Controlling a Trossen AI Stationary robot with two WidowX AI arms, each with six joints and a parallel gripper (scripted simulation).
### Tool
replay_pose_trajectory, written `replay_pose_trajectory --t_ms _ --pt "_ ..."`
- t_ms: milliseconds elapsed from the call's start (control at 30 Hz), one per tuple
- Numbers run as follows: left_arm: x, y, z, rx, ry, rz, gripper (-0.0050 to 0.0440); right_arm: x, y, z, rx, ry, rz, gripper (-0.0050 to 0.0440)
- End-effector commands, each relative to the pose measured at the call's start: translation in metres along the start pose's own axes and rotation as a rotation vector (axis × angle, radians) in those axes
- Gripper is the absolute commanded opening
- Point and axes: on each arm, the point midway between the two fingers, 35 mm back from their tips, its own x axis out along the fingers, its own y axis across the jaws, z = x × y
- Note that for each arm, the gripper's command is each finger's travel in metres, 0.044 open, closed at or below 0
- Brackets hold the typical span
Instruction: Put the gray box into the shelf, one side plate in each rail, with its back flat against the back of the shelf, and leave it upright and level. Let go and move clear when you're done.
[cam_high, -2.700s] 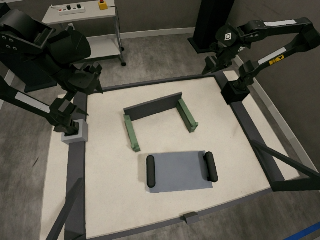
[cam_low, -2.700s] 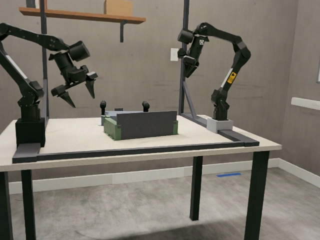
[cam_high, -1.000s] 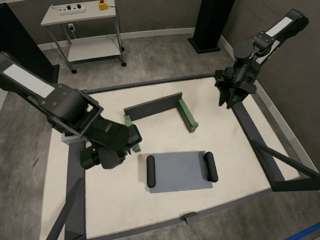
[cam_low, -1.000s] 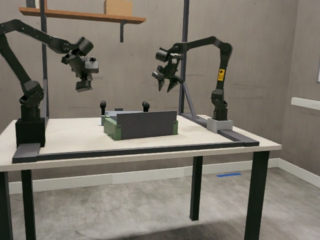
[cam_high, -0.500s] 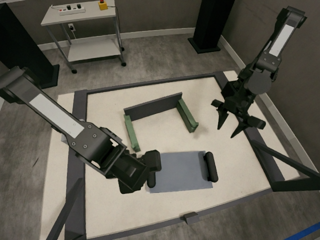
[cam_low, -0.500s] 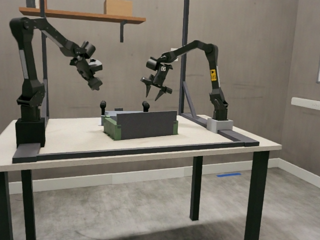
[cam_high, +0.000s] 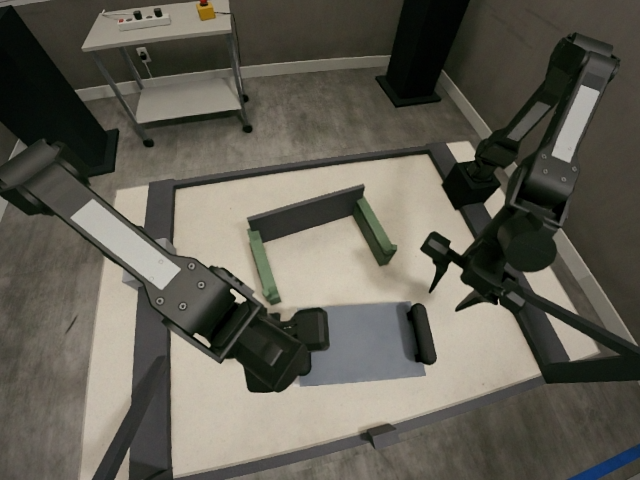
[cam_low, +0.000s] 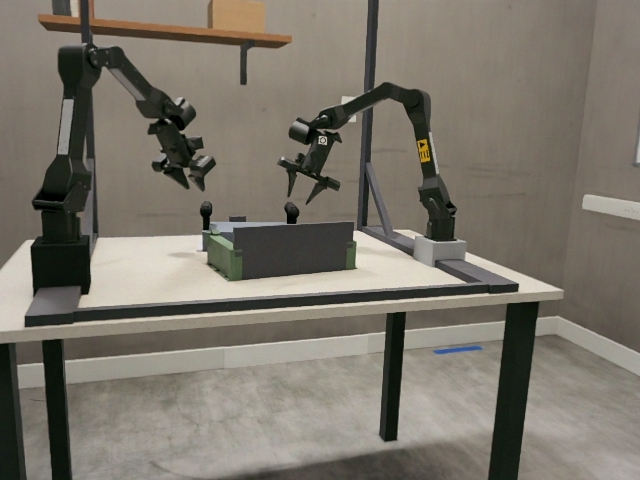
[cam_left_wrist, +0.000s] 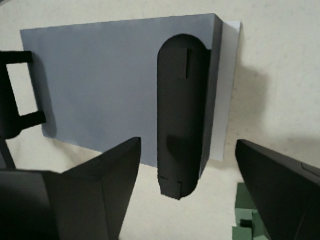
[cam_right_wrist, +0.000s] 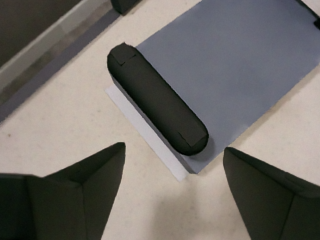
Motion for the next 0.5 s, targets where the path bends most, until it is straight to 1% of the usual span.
replay_pose_trajectory --t_ms 0,33,100,333,467 --pt "-0.008 0.01 0.003 -0.005 -0.015 0.03 0.0267 0.007 0.01 0.021 -0.17 0.053 -0.064 0.0267" --pt "-0.008 0.01 0.003 -0.005 -0.015 0.03 0.0267 0.01 0.011 0.022 -0.208 0.068 -0.076 0.0267" --pt "-0.008 0.01 0.003 -0.005 -0.015 0.03 0.0267 0.01 0.011 0.022 -0.208 0.068 -0.076 0.0267" --pt "-0.011 0.009 0.001 -0.01 -0.018 0.033 0.0267 0.026 0.019 0.032 -0.471 0.181 -0.151 0.0267" --pt "-0.011 0.009 0.001 -0.01 -0.018 0.033 0.0267 0.032 0.023 0.037 -0.598 0.24 -0.176 0.0267"
